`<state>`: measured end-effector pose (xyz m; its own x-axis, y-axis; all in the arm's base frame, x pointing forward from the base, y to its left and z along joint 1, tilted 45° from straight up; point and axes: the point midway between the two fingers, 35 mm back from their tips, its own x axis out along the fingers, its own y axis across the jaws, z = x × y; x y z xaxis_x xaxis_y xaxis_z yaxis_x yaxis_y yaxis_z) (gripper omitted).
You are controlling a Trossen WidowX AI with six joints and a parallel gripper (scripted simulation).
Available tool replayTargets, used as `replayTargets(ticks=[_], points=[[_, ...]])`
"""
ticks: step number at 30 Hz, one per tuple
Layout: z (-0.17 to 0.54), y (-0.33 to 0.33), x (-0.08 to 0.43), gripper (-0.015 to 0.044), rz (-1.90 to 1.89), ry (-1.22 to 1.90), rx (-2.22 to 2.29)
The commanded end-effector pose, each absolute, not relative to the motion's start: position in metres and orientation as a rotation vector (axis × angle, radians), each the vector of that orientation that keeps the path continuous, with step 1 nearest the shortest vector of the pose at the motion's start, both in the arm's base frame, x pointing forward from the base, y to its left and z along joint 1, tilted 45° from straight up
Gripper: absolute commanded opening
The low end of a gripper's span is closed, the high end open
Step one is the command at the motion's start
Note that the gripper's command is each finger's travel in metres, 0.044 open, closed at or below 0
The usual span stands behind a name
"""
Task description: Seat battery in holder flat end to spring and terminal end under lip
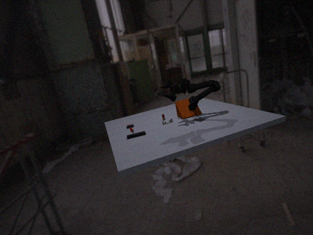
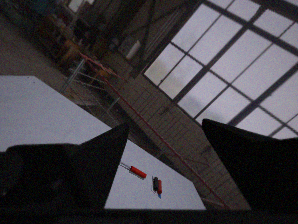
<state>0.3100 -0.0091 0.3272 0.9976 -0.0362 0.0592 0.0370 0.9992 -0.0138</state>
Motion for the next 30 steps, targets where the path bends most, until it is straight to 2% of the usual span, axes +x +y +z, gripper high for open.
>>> replayTargets(ticks=[1, 8, 15, 23, 30], points=[[0.325, -0.01, 0.312, 0.0374, -0.039, -0.046, -0.019], [0.224, -0.046, 0.353, 0.019, -0.034, 0.446, -0.119], [0.123, -0.064, 0.35, 0.0006, 0.159, 0.928, -0.1], [0.047, -0.07, 0.315, 0.0, 0.456, 1.337, 0.162], [0.024, -0.07, 0.292, 0.0, 0.682, 1.497, 0.511]])
